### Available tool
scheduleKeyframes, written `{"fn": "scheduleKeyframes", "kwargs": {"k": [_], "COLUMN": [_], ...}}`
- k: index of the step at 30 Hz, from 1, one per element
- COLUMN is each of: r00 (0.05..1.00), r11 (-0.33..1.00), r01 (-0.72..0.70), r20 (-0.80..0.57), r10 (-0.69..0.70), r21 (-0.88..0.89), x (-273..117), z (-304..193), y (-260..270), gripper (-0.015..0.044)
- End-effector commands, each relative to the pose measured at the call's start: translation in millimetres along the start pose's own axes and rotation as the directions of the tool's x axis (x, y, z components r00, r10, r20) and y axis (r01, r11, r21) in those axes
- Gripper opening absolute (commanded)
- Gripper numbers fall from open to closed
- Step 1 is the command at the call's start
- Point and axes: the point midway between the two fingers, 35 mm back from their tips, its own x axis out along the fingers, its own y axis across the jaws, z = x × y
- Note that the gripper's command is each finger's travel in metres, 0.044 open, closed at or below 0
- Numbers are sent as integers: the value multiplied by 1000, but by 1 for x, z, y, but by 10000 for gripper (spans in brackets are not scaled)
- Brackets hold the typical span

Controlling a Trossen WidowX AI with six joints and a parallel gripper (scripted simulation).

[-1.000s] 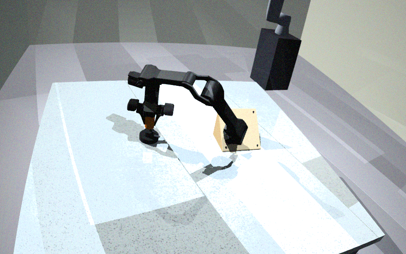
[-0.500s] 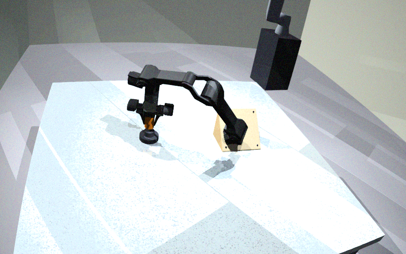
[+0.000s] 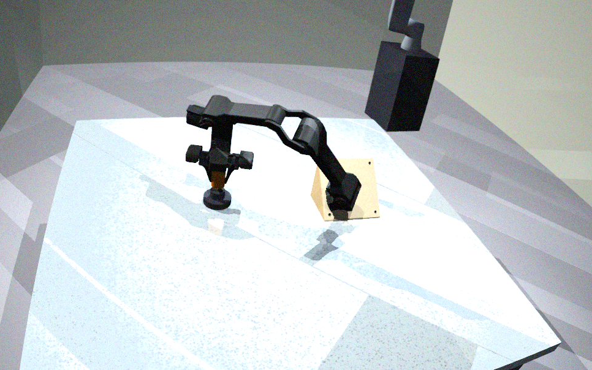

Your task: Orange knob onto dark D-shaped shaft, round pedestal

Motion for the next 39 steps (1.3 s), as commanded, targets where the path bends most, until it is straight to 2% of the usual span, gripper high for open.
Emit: {"fn": "scheduleKeyframes", "kwargs": {"k": [1, 39], "r00": [1000, 1000], "r11": [1000, 1000], "r01": [5, 5], "r20": [1, 1], "r10": [-5, -5], "r21": [-1, -1], "x": [0, -6], "z": [1, 0], "y": [-1, 0], "gripper": [0, 0]}}
